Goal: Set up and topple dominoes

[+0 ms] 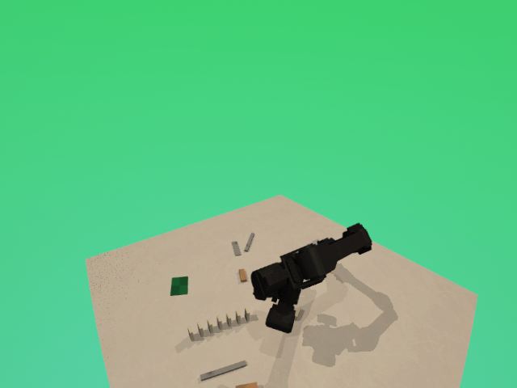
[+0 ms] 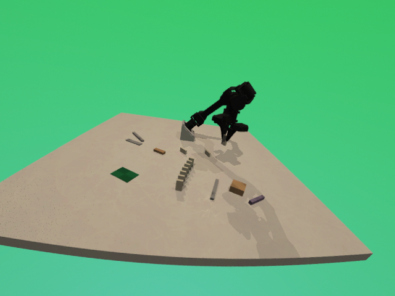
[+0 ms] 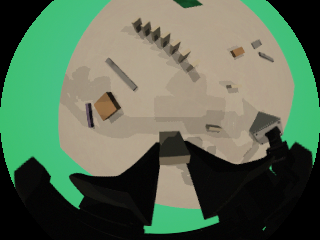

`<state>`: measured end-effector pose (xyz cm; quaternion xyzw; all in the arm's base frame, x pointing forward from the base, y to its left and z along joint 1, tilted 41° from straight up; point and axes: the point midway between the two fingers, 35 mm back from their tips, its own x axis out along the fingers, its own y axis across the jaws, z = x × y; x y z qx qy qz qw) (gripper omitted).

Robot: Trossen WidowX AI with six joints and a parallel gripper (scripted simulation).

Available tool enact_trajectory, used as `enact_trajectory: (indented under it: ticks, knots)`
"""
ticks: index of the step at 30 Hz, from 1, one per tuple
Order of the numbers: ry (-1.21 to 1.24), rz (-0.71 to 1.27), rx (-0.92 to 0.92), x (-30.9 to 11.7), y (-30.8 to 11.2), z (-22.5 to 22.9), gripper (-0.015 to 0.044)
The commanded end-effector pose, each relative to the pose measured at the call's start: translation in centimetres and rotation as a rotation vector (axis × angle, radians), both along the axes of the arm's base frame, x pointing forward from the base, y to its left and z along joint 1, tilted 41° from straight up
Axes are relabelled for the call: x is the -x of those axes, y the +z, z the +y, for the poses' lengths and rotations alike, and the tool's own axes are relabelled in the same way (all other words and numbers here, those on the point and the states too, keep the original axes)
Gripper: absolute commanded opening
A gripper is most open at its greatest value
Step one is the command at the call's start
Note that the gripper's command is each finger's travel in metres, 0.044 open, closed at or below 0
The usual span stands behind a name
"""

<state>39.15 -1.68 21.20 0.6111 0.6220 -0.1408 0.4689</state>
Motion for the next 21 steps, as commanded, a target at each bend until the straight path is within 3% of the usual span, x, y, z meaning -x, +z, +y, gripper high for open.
enact_trajectory:
  ticks: [1, 10, 21]
  knots:
    - [0.276, -0.194, 0.072, 1.4, -4.8, -5.0, 0.0107]
    - [0.554, -0.405, 0.106, 3.6, -9.1, -9.3, 0.0107]
    - [0.56, -0.41, 0.106, 3.7, -9.2, -9.4, 0.0107]
